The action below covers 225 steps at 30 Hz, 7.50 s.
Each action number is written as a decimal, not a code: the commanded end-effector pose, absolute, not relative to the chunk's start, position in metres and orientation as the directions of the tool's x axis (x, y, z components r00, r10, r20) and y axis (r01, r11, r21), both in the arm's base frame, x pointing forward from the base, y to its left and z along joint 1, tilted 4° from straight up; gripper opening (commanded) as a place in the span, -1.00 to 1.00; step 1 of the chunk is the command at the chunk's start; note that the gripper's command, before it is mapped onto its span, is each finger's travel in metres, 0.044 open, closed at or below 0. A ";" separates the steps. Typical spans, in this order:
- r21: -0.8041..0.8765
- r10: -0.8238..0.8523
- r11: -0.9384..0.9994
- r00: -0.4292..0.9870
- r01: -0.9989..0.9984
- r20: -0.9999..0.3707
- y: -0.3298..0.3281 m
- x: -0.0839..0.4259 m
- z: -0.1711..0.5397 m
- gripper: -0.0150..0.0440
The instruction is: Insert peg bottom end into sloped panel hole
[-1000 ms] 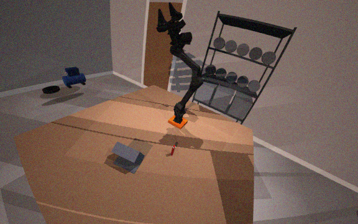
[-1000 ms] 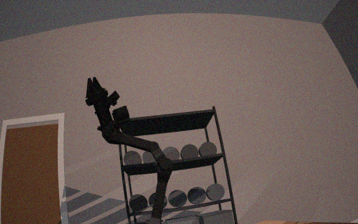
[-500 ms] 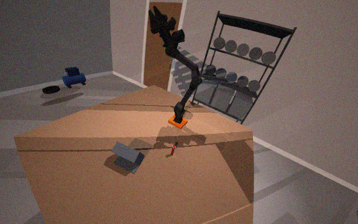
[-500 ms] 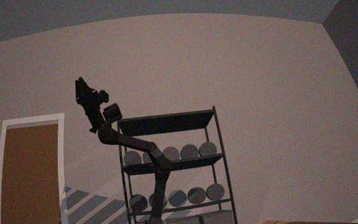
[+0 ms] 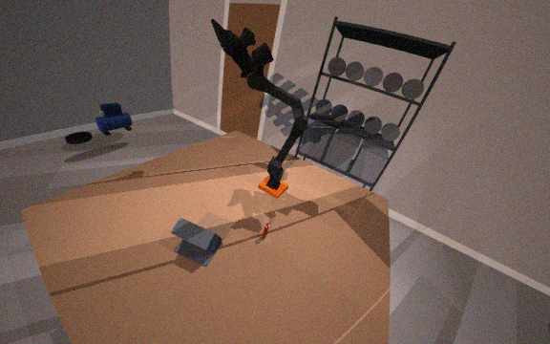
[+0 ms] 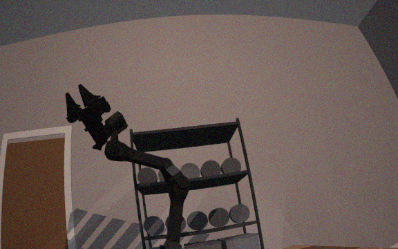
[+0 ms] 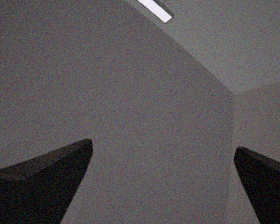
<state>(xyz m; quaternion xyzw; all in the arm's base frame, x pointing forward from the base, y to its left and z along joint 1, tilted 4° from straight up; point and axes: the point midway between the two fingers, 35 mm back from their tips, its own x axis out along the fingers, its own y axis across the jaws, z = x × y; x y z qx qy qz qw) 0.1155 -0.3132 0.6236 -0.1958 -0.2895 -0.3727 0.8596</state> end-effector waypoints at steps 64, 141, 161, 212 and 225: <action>0.899 -0.321 0.249 0.907 0.359 -0.273 -0.223 0.385 0.353 1.00; 0.006 0.066 -0.563 0.052 0.827 -0.996 0.072 0.307 0.129 1.00; 0.006 0.067 -0.563 0.052 0.827 -0.996 0.074 0.310 0.097 1.00; 0.008 0.070 -0.560 0.056 0.829 -0.996 0.076 0.312 0.081 -0.49; 0.006 0.068 -0.562 0.054 0.827 -0.996 0.073 0.311 0.129 -0.49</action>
